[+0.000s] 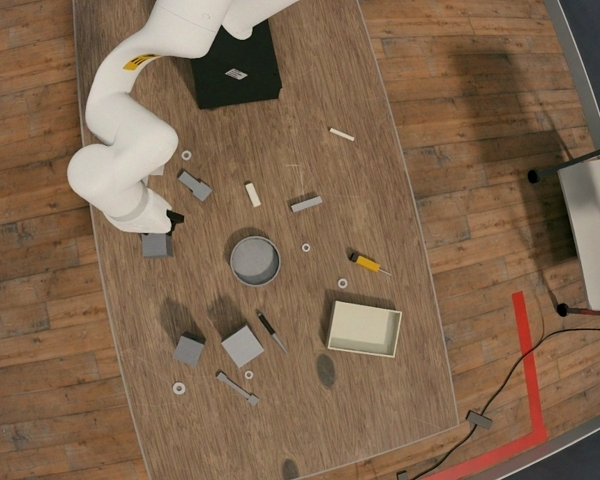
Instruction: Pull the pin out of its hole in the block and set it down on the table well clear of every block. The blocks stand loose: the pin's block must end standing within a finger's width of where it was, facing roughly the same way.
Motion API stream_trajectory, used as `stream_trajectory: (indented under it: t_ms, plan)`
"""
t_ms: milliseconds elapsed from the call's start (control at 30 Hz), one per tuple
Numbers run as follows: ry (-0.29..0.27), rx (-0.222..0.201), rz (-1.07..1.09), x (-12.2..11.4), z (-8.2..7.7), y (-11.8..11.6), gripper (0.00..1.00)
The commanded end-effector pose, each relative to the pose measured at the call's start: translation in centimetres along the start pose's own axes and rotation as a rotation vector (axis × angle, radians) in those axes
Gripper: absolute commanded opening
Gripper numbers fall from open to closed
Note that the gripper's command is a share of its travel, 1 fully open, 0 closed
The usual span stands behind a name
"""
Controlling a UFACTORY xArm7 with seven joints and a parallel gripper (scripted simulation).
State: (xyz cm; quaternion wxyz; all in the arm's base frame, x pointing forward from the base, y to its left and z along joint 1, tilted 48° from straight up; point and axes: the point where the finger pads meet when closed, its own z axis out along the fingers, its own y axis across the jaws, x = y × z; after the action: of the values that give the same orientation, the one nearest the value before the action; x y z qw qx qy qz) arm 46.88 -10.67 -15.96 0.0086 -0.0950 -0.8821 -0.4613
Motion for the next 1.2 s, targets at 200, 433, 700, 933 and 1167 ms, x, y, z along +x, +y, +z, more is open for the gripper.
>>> stream_trajectory:
  t_ms: [200, 433, 700, 933, 1167]
  plan:
    - [-0.008, -0.006, 0.015, -0.2, 0.1, 0.0, 0.47]
    - [-0.011, -0.005, 0.020, -0.2, 0.2, -0.2, 0.47]
    - [-0.016, -0.001, 0.023, -0.1, 0.0, -0.5, 0.47]
    - [-0.022, 0.009, 0.027, -0.1, -0.5, -0.9, 0.47]
    - [-0.028, 0.019, 0.032, -0.2, -0.9, -1.2, 0.47]
